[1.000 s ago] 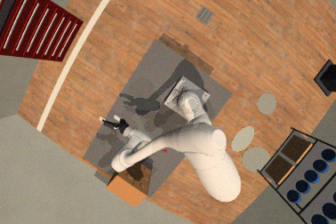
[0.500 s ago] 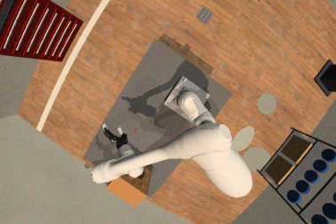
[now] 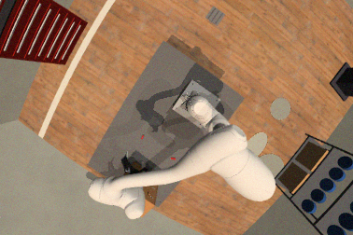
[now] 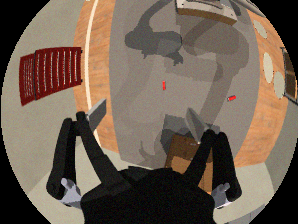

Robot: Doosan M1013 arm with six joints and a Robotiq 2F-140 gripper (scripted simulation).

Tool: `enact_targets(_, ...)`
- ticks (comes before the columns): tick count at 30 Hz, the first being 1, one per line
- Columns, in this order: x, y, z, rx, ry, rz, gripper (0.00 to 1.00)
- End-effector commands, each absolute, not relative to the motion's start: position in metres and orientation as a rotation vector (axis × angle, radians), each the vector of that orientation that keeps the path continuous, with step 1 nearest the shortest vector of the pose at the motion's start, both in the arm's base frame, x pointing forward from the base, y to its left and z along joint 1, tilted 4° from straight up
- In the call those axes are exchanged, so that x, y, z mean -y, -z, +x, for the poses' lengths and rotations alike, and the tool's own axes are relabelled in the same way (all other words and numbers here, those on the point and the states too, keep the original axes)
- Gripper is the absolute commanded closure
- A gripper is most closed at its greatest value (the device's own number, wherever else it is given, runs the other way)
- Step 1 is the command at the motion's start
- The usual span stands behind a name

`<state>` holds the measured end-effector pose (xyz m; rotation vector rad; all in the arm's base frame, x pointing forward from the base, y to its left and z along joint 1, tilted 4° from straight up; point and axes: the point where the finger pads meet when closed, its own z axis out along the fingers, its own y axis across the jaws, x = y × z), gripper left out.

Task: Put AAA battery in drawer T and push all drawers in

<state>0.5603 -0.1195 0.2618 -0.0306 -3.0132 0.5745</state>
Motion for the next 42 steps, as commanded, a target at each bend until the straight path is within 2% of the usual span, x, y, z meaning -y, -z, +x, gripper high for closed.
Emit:
enact_targets(1, 0.077, -0.274, 0.569, 3.032, -0.417, 0.004, 0.0)
enact_targets(12, -0.024, -0.309, 0.586, 3.072, -0.071, 0.141, 0.0)
enact_targets(42, -0.025, -0.31, 0.586, 3.073, -0.067, 0.143, 0.0)
